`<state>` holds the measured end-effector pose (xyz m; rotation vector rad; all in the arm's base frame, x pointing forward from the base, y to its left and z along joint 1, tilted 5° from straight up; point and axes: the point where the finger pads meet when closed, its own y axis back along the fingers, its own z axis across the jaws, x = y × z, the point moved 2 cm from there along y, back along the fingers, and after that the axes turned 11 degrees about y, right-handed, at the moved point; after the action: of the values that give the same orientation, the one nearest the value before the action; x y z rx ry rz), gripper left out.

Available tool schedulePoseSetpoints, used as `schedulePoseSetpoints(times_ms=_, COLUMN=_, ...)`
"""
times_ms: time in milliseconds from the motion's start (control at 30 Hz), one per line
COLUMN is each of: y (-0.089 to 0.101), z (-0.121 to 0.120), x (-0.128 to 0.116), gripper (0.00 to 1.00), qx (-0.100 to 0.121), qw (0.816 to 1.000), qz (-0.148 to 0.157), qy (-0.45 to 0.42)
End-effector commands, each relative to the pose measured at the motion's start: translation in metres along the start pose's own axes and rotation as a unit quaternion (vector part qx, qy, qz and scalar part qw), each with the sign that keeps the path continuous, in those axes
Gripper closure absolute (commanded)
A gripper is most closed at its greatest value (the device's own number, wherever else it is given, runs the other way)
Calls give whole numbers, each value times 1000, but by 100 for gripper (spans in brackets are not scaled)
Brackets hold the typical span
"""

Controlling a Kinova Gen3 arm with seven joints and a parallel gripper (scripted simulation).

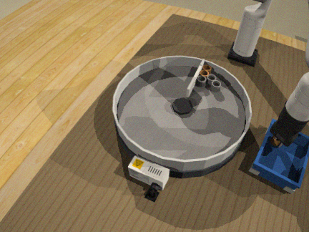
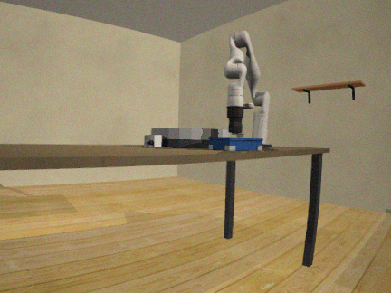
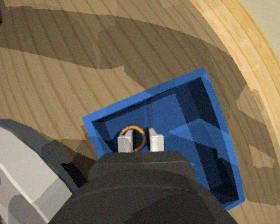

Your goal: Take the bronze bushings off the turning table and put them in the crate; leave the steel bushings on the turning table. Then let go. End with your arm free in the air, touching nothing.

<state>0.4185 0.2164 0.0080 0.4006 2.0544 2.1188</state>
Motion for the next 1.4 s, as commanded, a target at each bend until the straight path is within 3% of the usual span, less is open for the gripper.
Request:
schedulePoseSetpoints(times_ms=0, y=1, z=0, x=-1, gripper=58, qx=-1, qw=1000, qz=-1, qy=0)
schedulePoseSetpoints(times_ms=1367, y=7, z=1, x=-1, gripper=58, qx=-1, qw=1000, qz=-1, qy=0)
